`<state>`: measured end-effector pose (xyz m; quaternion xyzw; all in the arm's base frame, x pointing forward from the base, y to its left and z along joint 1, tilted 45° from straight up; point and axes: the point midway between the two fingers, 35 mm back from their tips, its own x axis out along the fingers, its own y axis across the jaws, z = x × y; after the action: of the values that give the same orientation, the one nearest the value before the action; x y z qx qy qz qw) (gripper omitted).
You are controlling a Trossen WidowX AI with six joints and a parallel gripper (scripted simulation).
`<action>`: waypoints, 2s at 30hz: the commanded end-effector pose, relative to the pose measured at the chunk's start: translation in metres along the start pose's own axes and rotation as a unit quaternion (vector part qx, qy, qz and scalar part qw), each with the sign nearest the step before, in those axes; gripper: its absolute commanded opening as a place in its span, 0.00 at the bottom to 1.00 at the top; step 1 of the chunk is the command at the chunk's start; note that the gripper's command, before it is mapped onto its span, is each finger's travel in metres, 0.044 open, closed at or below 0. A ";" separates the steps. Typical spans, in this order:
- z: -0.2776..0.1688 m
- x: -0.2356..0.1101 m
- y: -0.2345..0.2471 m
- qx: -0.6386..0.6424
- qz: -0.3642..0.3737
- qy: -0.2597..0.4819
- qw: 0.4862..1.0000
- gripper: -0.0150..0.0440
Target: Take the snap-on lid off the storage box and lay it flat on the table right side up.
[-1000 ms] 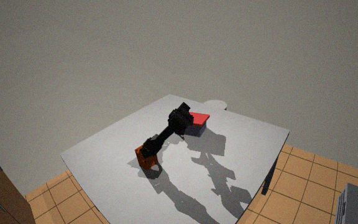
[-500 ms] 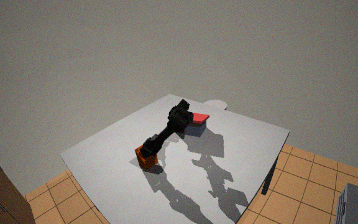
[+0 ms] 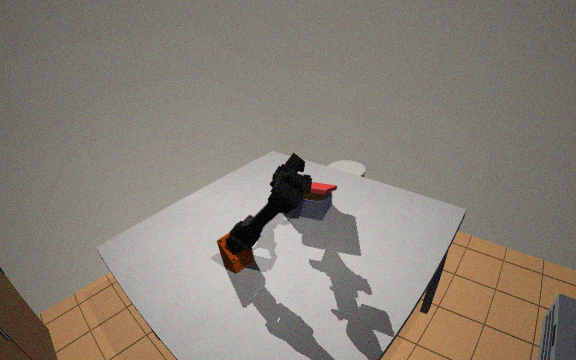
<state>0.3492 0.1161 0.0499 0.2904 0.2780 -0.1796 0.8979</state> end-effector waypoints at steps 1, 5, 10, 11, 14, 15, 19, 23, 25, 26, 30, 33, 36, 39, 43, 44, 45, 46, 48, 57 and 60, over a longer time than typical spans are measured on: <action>0.000 -0.002 0.008 0.001 0.003 -0.001 1.000 0.25; 0.000 -0.004 0.014 0.001 0.003 -0.001 1.000 0.25; 0.000 -0.005 0.022 0.002 0.003 -0.001 1.000 0.25; 0.000 -0.005 0.023 0.002 0.003 -0.001 1.000 0.25; 0.000 -0.006 0.028 0.002 0.003 -0.001 1.000 0.25; 0.000 -0.006 0.030 0.002 0.003 -0.001 1.000 0.25; 0.000 -0.006 0.036 0.002 0.003 -0.001 1.000 0.25; 0.001 -0.006 0.043 0.002 0.003 -0.001 1.000 0.25; 0.001 -0.007 0.046 0.002 0.004 -0.001 1.000 0.25; 0.001 -0.007 0.048 0.002 0.004 -0.001 1.000 0.25; 0.001 -0.009 0.053 0.002 0.004 -0.001 1.000 0.25; 0.001 -0.011 0.056 0.002 0.004 -0.001 1.000 0.25; 0.001 -0.011 0.062 0.002 0.004 -0.001 1.000 0.25; 0.001 -0.010 0.068 0.002 0.004 -0.001 1.000 0.25; 0.001 -0.012 0.073 0.002 0.004 -0.001 1.000 0.25; 0.001 -0.012 0.074 0.002 0.004 -0.001 1.000 0.25; 0.001 -0.013 0.075 0.002 0.004 0.000 1.000 0.25; 0.001 -0.014 0.076 0.002 0.004 0.000 1.000 0.25; 0.001 -0.015 0.079 0.002 0.004 0.000 1.000 0.25; 0.001 -0.022 0.088 0.003 0.004 0.000 1.000 0.25; 0.001 -0.025 0.091 0.003 0.004 0.000 1.000 0.25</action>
<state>0.3736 0.1835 0.0973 0.2893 0.2797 -0.1801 0.8976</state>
